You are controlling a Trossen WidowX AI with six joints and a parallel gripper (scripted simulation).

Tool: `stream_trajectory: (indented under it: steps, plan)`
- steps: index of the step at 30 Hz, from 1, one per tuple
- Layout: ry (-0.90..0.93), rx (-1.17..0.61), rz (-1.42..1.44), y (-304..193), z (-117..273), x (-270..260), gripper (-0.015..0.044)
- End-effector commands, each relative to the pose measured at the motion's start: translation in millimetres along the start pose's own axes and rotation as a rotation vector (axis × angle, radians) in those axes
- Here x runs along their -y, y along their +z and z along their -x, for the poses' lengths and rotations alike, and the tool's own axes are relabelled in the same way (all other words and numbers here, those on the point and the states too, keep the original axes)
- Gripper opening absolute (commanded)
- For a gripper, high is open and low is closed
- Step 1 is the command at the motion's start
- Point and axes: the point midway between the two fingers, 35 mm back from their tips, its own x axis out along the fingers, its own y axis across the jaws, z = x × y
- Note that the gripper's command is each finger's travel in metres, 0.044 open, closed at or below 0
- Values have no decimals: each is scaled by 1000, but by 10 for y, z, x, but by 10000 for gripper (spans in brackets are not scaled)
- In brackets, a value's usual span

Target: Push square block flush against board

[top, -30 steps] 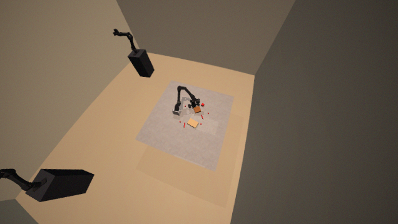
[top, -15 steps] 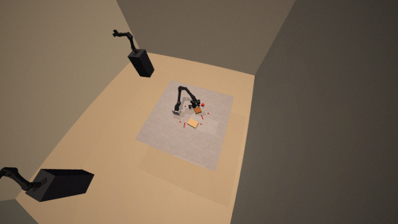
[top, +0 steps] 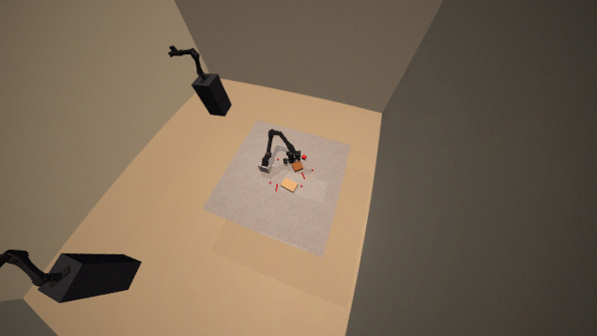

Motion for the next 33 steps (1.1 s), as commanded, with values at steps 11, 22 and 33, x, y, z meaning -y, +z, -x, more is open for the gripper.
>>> stream_trajectory:
  steps: [11, 22, 33]
  plan:
    - [1, -1, 4, -131, 0, 30, 0]
    - [1, -1, 4, -233, 1, 54, 0]
    - [1, -1, 4, -334, 3, 81, 0]
